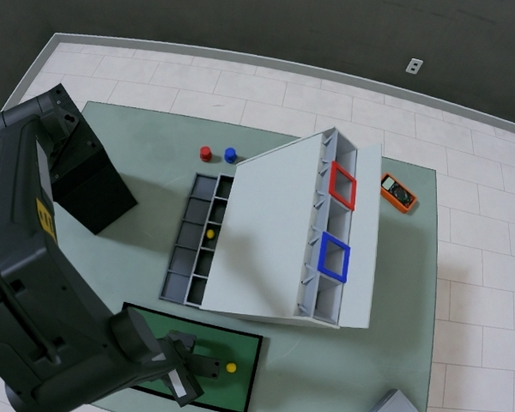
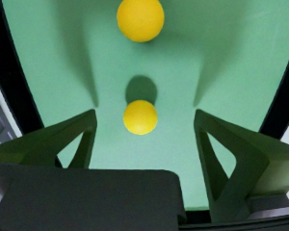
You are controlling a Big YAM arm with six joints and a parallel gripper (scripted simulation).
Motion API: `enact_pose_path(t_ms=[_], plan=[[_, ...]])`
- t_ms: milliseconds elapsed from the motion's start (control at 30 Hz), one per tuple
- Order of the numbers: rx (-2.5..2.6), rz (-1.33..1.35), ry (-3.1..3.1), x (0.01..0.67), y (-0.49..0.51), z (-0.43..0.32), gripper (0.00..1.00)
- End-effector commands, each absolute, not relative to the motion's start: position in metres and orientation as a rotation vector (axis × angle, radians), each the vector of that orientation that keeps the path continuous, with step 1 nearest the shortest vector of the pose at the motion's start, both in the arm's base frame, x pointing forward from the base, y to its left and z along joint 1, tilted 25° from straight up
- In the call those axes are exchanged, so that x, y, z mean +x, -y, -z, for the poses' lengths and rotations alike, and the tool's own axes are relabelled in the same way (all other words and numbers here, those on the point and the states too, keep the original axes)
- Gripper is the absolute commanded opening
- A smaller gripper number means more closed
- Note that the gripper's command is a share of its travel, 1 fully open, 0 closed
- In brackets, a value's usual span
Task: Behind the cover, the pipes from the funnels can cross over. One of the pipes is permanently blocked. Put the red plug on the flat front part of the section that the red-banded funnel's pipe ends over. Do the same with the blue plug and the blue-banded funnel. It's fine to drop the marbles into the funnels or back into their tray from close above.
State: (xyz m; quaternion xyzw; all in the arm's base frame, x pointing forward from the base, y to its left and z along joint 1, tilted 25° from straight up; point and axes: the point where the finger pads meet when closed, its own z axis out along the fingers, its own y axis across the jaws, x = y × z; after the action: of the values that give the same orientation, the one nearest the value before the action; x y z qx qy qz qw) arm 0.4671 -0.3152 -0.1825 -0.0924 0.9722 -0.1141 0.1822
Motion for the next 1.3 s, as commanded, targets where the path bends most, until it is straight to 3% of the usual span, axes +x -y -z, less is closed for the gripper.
enact_pose_path(t_ms=[0,1267], plan=[[-0.260,0.329,-2.733,0.4741,0.3134,0.1878,0.80],[-0.255,0.342,-2.726,0.4727,0.3080,0.1904,0.80]])
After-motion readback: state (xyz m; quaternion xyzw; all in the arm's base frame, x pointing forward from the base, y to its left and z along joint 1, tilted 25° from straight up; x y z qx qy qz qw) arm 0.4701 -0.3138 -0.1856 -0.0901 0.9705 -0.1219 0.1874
